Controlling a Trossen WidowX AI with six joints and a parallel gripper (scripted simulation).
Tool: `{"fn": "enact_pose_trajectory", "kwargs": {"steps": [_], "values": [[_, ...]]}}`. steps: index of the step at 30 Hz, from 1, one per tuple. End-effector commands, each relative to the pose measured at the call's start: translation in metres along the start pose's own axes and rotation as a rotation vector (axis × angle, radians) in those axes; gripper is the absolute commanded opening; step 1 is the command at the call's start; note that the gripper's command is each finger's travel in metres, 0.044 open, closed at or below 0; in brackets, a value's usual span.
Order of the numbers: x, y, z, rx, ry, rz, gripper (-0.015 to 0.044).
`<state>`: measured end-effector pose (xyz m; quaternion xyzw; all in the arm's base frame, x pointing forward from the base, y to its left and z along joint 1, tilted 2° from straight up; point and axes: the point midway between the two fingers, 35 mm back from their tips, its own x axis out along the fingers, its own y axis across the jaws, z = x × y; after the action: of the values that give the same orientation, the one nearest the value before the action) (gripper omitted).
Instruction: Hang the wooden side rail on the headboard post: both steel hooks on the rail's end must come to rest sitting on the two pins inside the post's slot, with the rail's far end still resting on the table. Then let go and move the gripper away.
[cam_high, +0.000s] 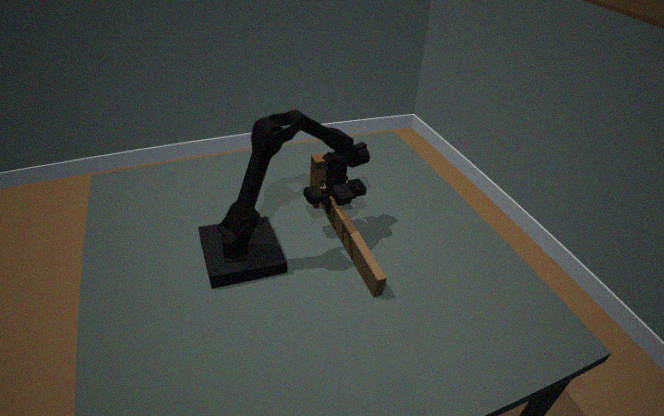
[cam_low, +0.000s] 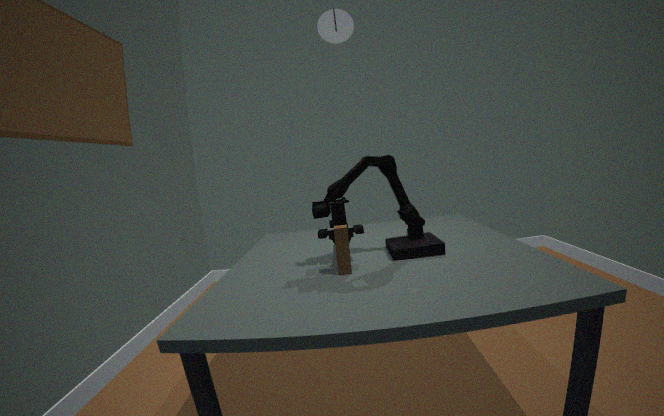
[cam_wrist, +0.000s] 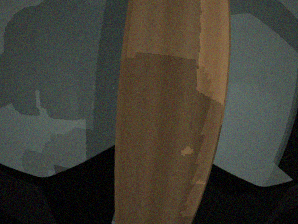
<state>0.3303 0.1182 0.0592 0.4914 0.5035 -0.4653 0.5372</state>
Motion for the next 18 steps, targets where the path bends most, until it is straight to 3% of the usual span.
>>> {"fn": "enact_pose_trajectory", "kwargs": {"steps": [1,18], "values": [[-0.0027,0.0024,-0.0010,0.003,0.002,0.011,0.0000],[-0.0037,0.0023,-0.0027,0.003,0.002,0.011,0.0000]]}}
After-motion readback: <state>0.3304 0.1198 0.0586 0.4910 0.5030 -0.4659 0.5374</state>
